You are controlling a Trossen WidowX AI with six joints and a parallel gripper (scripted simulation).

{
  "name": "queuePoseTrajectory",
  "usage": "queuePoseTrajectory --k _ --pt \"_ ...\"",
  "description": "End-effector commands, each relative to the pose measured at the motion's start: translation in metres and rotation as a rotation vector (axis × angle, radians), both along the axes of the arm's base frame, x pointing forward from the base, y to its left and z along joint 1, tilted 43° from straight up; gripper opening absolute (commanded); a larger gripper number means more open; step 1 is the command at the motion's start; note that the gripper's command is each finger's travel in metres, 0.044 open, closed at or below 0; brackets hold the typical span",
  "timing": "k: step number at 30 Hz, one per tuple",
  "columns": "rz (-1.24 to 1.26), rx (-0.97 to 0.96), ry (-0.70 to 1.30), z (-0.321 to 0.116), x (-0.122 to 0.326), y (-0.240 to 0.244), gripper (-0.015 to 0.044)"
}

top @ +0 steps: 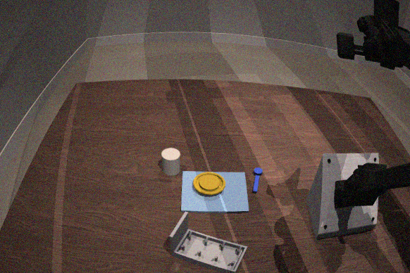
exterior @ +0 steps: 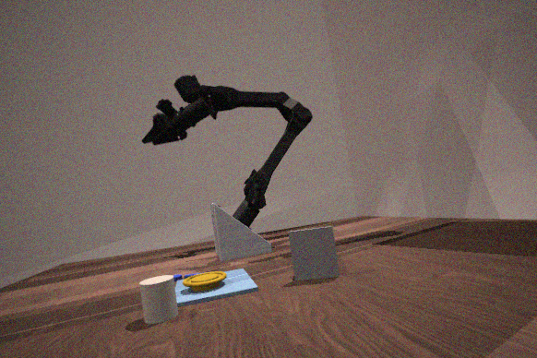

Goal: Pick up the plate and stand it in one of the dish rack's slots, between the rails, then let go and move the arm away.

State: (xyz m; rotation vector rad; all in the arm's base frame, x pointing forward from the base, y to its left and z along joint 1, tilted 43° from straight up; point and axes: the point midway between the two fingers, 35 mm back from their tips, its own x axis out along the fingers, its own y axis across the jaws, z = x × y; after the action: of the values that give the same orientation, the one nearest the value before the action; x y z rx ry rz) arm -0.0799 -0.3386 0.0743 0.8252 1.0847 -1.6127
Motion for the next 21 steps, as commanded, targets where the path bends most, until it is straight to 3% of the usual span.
queuePoseTrajectory --k 1,21 --pt "0.103 0.048 -0.029 -0.005 0.024 -0.006 0.0400" --pt "0.616 0.349 -0.164 -0.035 0.150 -0.001 0.0400"
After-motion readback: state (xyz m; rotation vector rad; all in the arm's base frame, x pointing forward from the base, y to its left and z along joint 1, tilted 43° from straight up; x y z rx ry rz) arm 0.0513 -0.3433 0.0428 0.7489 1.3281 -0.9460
